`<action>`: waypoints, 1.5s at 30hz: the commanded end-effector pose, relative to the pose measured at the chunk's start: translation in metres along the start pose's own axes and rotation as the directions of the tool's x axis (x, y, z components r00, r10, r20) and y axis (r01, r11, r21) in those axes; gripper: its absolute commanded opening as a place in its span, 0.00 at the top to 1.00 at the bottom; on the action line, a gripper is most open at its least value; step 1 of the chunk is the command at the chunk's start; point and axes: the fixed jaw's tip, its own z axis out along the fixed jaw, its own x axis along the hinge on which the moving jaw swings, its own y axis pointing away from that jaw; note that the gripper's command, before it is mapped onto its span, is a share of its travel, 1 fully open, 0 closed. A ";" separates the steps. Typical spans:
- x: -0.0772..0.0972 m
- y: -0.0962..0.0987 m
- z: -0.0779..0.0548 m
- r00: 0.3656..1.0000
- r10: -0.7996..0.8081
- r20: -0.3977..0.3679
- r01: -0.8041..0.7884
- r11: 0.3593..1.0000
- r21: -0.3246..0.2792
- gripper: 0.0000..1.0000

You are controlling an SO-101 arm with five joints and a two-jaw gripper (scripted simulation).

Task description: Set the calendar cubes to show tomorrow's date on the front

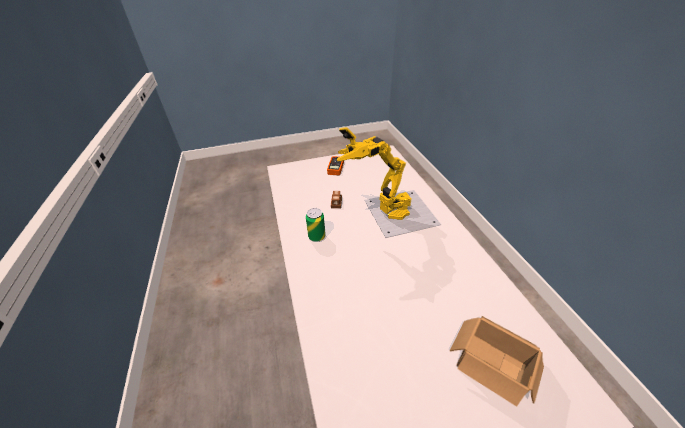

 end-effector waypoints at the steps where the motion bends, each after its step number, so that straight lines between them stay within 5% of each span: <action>1: 0.008 -0.013 0.005 0.993 -0.108 -0.039 0.110 0.993 0.047 0.10; 11: 0.020 -0.036 0.010 0.934 -0.334 -0.125 0.347 0.932 0.102 0.14; 22: 0.039 -0.074 0.012 0.725 -0.620 -0.300 0.670 0.736 0.097 0.20; 24: 0.039 -0.074 0.012 0.725 -0.620 -0.300 0.670 0.736 0.097 0.20; 36: 0.061 -0.120 0.005 0.331 -0.809 -0.485 0.907 0.414 -0.071 0.28; 39: 0.067 -0.132 0.002 0.215 -0.830 -0.514 0.934 0.328 -0.139 0.30; 41: 0.067 -0.132 0.002 0.215 -0.830 -0.514 0.934 0.328 -0.139 0.30; 45: 0.074 -0.148 -0.004 0.056 -0.843 -0.536 0.946 0.217 -0.241 0.33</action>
